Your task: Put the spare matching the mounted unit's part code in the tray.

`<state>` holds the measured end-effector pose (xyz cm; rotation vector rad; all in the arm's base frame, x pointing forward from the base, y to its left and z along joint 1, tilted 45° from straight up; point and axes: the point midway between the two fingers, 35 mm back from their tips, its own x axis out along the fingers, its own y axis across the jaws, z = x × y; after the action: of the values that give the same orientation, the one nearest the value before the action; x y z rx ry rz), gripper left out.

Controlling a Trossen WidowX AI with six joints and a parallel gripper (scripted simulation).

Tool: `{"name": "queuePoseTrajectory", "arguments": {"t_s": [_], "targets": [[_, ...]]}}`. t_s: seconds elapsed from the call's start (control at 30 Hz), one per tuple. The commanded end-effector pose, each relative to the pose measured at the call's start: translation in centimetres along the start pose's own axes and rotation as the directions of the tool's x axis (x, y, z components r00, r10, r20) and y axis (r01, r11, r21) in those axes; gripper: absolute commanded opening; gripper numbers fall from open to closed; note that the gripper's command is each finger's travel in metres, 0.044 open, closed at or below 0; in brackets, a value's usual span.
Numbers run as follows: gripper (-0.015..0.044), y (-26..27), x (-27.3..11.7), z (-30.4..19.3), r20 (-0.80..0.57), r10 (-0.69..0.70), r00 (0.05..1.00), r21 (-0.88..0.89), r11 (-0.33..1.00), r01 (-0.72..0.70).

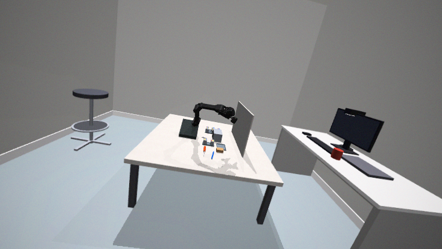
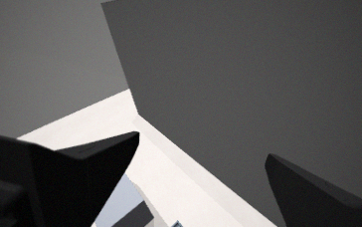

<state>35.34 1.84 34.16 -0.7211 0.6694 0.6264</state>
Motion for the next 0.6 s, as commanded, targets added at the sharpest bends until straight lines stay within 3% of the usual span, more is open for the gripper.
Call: {"name": "queuePoseTrajectory", "arguments": {"t_s": [0.0, 0.13, 0.3, 0.57], "targets": [[0.044, 2.1, 6.5, -2.2, -0.234, 0.112, 0.966, 0.247, 0.968, -0.053], [0.044, 4.4, 10.9, -3.8, -0.416, 0.166, 0.894, 0.38, 0.925, 0.005], [0.044, 7.8, 15.7, -5.9, -0.642, 0.165, 0.749, 0.439, 0.88, 0.182], [0.044, 13.1, 21.1, -8.5, -0.887, -0.06, 0.458, 0.23, 0.802, 0.551]]}}
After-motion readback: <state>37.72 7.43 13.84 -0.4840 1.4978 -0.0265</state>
